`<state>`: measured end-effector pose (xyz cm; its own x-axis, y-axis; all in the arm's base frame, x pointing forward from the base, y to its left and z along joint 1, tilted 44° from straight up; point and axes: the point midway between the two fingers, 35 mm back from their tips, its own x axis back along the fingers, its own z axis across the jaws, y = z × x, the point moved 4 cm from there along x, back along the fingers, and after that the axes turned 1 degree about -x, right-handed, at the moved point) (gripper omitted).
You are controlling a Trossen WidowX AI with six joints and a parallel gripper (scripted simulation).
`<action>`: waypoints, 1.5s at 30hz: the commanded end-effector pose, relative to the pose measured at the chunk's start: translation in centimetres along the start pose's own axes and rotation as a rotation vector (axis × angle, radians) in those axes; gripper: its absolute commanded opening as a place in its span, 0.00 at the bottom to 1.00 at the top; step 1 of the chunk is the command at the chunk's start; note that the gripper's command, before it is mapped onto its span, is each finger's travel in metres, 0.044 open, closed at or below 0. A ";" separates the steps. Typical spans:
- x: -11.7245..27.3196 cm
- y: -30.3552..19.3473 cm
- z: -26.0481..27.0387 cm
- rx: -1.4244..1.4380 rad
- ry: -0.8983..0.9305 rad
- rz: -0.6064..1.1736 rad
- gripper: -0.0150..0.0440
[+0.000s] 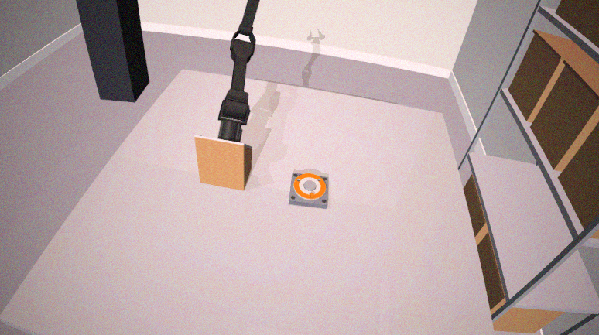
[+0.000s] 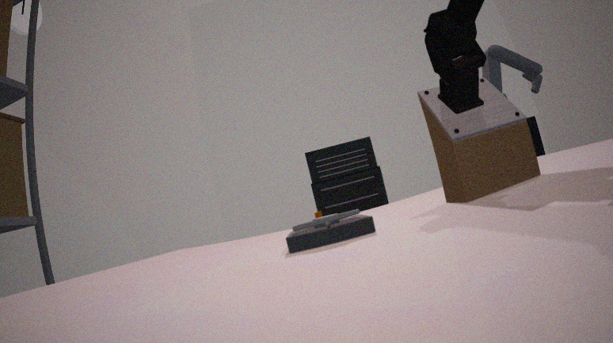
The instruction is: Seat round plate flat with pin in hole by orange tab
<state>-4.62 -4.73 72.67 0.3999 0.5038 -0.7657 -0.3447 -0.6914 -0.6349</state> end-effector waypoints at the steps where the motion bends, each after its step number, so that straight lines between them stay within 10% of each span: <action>1: -0.1 0.3 -0.4 -0.003 -0.017 -0.002 0.89; 15: 0.3 12.1 -16.2 0.454 -0.557 -0.093 0.26; 33: 12.9 24.8 -33.0 0.950 -1.307 0.124 0.25; 45: 27.3 32.3 -39.3 1.169 -1.824 0.643 0.25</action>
<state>26.28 -33.87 40.29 -0.6119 0.7574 0.2280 -0.6833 -0.6513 0.3299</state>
